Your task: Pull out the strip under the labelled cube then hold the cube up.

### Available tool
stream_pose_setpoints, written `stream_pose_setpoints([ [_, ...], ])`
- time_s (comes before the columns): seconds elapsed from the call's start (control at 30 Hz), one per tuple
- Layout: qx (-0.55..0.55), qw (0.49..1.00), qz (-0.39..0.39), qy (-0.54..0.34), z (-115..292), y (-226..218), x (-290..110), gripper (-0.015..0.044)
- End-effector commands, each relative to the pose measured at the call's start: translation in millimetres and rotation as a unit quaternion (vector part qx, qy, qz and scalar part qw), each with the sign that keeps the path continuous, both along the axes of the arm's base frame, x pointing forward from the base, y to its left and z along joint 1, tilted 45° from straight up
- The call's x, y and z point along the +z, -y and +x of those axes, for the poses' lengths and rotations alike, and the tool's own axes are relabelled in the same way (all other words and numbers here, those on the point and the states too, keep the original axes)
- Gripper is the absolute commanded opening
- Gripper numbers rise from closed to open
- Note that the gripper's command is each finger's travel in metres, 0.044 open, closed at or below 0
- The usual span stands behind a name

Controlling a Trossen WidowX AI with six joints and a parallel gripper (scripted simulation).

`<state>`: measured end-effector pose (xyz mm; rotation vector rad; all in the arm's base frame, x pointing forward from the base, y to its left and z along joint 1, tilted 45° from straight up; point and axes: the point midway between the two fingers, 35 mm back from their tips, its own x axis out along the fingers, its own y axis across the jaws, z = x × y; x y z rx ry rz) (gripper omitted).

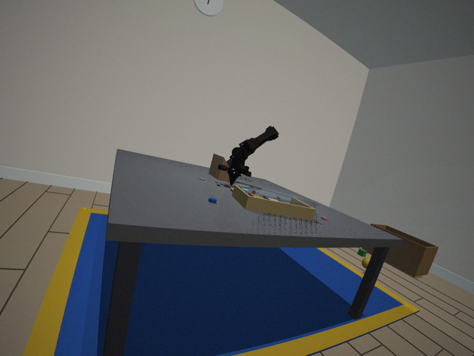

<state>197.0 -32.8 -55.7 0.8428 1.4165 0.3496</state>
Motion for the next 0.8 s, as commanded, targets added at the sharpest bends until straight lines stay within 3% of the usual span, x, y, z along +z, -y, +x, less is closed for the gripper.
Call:
stream_pose_setpoints([
  [0.0, 0.010, 1.000, 0.006, -0.015, -9, -8, -2, 0.0000],
  [0.23, 0.010, 1.000, 0.006, -0.015, -9, -8, -2, 0.0000],
  [0.4, 0.009, 1.000, 0.004, -0.014, -4, 28, 28, 0.0000],
  [0.53, 0.010, 1.000, 0.005, -0.015, -4, 30, 30, 0.0000],
  [0.77, 0.005, 1.000, 0.005, -0.018, 25, 41, 29, 0.0184],
])
